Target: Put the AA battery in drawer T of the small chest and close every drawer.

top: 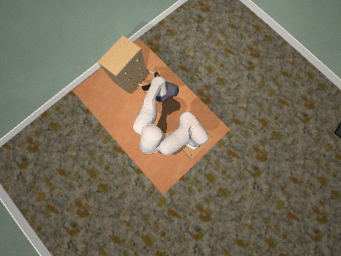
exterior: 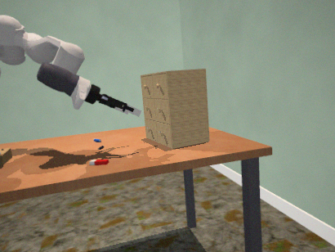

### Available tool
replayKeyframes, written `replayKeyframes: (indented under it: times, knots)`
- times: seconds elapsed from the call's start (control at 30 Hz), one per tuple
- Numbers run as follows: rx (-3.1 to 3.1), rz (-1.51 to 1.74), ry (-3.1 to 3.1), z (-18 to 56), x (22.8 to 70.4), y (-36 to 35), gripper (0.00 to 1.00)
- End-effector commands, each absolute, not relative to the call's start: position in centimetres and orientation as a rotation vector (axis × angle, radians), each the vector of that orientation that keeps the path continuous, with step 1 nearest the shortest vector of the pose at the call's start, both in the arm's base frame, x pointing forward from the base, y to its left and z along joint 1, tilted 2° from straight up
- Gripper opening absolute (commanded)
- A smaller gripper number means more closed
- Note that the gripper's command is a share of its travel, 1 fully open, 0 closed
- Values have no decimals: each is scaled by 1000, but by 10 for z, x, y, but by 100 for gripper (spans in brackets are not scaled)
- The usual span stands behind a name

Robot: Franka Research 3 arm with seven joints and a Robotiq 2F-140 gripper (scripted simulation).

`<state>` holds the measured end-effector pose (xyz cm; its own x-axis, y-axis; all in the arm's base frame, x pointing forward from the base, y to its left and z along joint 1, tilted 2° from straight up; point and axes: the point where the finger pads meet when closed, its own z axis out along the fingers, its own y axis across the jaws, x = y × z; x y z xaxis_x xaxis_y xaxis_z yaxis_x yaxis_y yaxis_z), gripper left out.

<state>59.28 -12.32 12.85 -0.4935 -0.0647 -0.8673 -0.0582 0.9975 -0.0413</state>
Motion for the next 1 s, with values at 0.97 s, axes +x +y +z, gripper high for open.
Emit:
replayKeyframes:
  times: [0.97]
  knots:
    - [-74,-20,2503,167,551,-125,100]
